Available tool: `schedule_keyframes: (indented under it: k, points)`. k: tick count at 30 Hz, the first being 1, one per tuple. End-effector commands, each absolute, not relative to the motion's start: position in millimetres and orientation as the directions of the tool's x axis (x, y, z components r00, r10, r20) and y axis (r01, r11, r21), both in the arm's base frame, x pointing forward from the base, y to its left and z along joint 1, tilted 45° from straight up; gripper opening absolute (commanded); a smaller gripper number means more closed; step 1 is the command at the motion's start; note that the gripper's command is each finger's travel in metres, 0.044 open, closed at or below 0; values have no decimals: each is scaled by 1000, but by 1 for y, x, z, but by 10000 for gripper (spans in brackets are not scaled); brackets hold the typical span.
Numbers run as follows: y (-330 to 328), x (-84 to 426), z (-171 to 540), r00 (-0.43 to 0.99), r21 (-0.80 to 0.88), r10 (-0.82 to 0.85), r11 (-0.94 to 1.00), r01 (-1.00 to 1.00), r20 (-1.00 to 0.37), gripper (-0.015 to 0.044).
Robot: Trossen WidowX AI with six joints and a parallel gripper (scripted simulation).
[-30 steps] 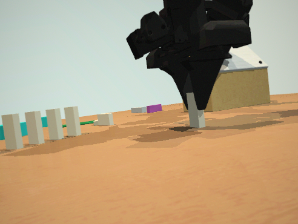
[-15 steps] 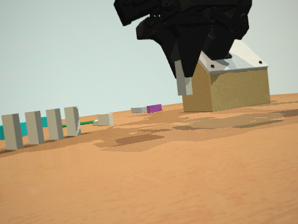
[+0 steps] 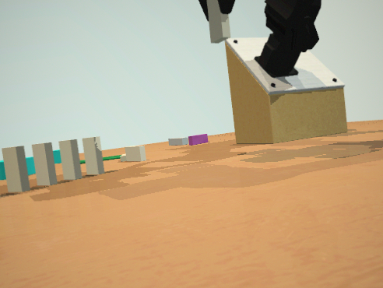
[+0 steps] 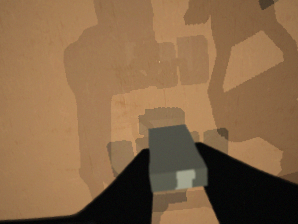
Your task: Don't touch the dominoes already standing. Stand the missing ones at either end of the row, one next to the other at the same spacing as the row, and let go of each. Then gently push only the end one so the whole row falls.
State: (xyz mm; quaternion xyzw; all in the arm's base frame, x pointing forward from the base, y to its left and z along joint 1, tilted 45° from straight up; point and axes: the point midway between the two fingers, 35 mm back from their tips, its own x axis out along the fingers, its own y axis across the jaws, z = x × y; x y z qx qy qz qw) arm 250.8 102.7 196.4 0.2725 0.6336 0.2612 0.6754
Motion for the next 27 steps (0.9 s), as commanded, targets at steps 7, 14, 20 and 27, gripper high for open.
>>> schedule_keyframes:
  k: [7,14,20,27]
  points:
    - [18,327,118,53,645,689,700,-306,-723,107]
    - [-21,342,80,54,614,696,664,-427,-716,107]
    - [-20,343,79,54,614,696,664,-427,-716,107]
    - [6,351,49,55,610,692,668,-426,-720,107]
